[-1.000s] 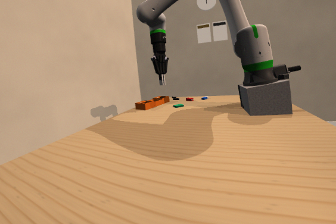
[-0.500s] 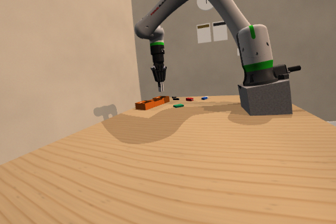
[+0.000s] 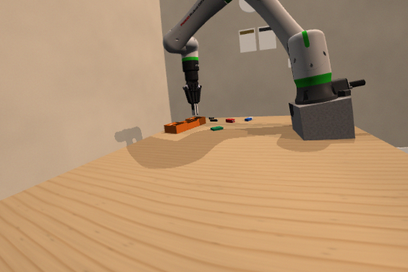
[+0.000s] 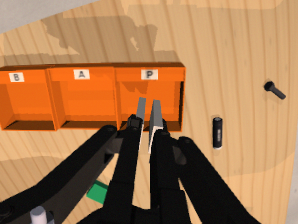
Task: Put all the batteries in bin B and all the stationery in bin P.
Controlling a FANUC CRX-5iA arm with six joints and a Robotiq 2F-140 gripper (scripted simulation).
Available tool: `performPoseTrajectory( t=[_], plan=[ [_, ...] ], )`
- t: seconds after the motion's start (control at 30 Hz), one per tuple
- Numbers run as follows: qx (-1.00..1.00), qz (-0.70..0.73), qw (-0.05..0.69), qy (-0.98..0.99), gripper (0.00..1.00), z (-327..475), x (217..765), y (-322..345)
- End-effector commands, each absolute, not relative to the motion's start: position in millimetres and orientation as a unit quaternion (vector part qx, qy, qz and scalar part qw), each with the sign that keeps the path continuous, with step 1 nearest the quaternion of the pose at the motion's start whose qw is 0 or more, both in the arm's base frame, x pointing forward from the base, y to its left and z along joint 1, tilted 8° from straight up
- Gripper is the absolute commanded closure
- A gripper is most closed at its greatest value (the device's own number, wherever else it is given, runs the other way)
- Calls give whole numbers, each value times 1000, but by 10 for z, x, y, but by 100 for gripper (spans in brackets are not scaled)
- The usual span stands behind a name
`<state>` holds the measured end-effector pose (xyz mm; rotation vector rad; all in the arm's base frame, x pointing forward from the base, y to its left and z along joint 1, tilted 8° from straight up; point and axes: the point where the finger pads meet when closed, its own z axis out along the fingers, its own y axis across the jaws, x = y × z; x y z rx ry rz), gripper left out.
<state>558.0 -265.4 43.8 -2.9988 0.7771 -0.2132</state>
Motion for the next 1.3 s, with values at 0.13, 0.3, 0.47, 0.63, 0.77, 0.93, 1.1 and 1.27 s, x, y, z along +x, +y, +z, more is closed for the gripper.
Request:
performPoseTrajectory(
  t=[0.13,0.3,0.47,0.63,0.77,0.93,1.1,1.27],
  plan=[
    [-966,-69,18,250,85,277,5607,-2656],
    [-966,-69,18,250,85,145,5626,-2656],
    [-966,-69,18,250,85,49,5639,-2656],
    [-966,-69,18,250,85,49,5639,-2656],
    [-966,-69,18,250,85,49,5639,-2656],
    [-966,-69,18,250,85,49,5639,-2656],
    [-966,-69,18,250,85,49,5639,-2656],
    [-966,-69,18,250,85,49,5639,-2656]
  ],
)
